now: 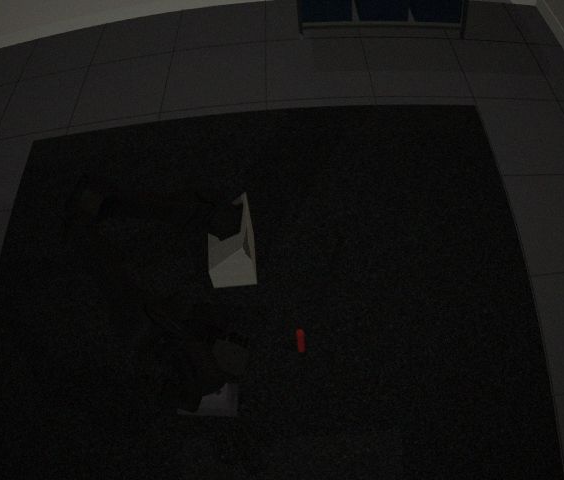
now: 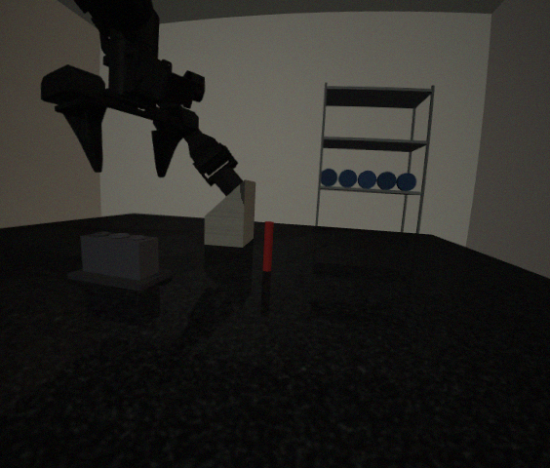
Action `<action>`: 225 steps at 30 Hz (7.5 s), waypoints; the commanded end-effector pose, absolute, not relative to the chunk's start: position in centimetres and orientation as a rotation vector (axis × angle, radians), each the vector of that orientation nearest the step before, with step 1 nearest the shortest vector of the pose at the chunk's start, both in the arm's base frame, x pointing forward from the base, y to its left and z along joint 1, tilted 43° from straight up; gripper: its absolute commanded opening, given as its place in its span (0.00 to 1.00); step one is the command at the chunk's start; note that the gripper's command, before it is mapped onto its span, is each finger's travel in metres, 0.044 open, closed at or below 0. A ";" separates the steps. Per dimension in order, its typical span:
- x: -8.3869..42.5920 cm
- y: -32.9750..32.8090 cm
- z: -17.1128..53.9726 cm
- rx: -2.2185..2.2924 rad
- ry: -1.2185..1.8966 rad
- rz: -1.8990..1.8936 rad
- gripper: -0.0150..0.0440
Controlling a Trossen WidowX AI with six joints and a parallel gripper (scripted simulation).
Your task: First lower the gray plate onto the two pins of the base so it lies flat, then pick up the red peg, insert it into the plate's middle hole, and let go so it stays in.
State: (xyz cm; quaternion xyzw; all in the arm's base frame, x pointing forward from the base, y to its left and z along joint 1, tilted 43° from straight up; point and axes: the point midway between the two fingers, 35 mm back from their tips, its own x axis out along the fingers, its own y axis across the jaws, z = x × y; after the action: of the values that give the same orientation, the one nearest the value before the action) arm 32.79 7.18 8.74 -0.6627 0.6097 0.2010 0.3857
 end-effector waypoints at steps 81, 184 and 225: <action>21.8 13.2 -8.1 0.207 0.933 -1.052 1.00; 26.9 13.1 -1.3 0.211 0.950 -1.037 0.25; 32.9 5.4 6.8 0.206 0.928 -1.050 0.25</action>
State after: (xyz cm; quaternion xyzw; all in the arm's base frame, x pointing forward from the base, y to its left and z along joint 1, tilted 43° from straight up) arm 32.44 5.98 5.93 0.0973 0.4301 -0.4827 0.7567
